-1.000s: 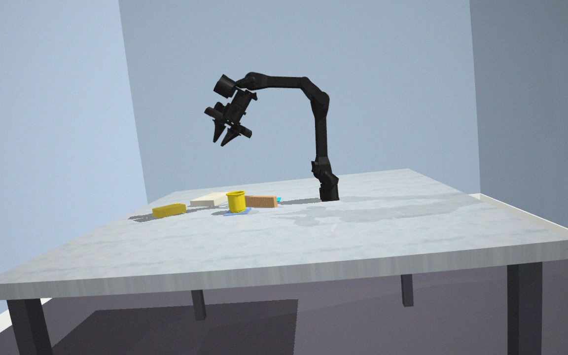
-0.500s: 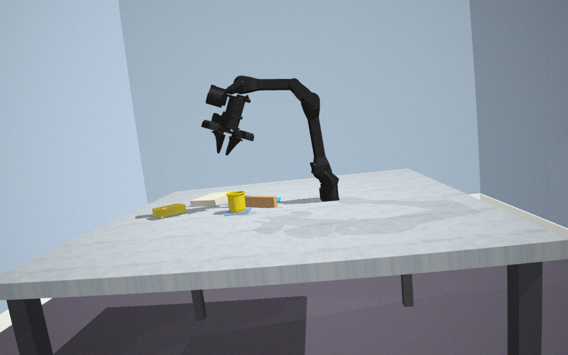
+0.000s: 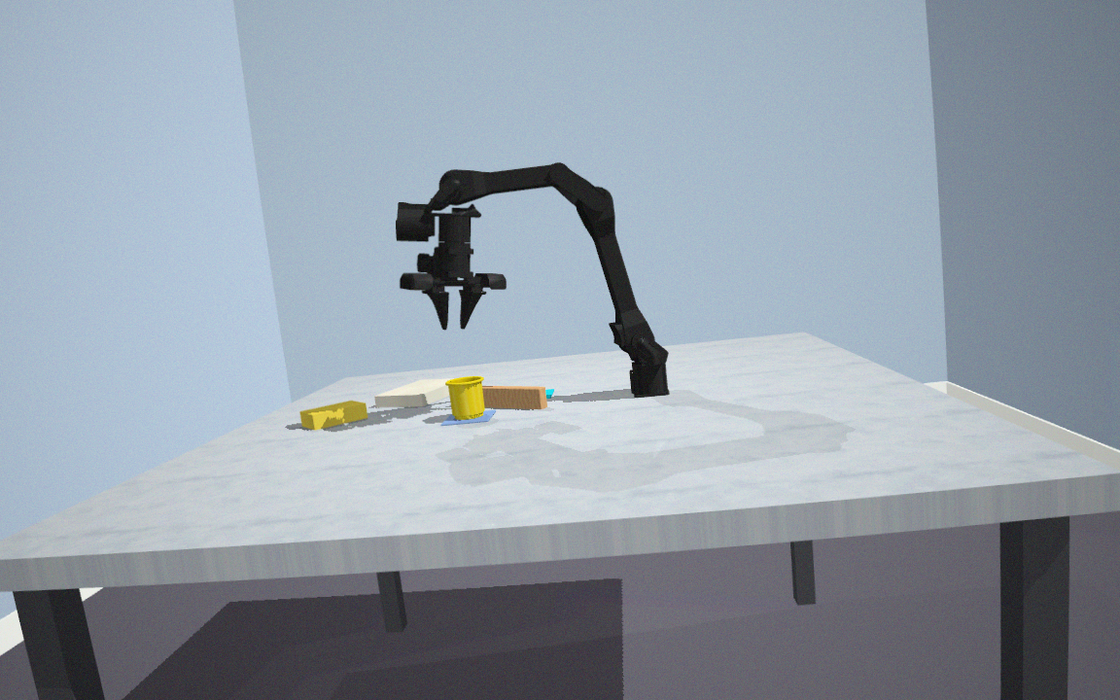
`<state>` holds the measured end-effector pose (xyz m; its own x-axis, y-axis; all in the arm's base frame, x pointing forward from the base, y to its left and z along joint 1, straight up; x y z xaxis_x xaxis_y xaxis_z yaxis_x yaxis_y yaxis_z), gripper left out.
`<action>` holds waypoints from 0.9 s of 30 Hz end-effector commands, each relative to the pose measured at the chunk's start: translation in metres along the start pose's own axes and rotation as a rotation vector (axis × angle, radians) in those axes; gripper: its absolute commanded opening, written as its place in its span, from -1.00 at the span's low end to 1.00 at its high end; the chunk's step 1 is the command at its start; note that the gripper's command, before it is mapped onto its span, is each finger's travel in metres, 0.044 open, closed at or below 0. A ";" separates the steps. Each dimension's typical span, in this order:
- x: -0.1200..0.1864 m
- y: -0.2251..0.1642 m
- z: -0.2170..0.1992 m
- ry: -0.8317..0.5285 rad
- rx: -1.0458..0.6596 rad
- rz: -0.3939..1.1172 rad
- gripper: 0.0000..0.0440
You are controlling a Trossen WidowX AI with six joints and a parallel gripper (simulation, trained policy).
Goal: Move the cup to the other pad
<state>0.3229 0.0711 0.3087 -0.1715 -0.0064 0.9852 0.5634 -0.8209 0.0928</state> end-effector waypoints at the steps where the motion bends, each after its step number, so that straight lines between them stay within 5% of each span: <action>1: -0.011 0.001 0.001 -0.061 -0.010 0.012 -0.26; 27: -0.094 -0.003 -0.004 -0.309 -0.070 0.045 -0.13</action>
<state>0.3336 0.0716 0.2263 0.0909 0.1085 0.9899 0.5082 -0.8599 0.0476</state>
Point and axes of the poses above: the point midway between the two fingers, 35 mm back from their tips, its own x axis back along the fingers, its own z axis across the jaws, y = z × x, the point moved 10 cm from there along x, back along the fingers, and after that the axes turned 3 degrees about -x, right-handed, at the moved point
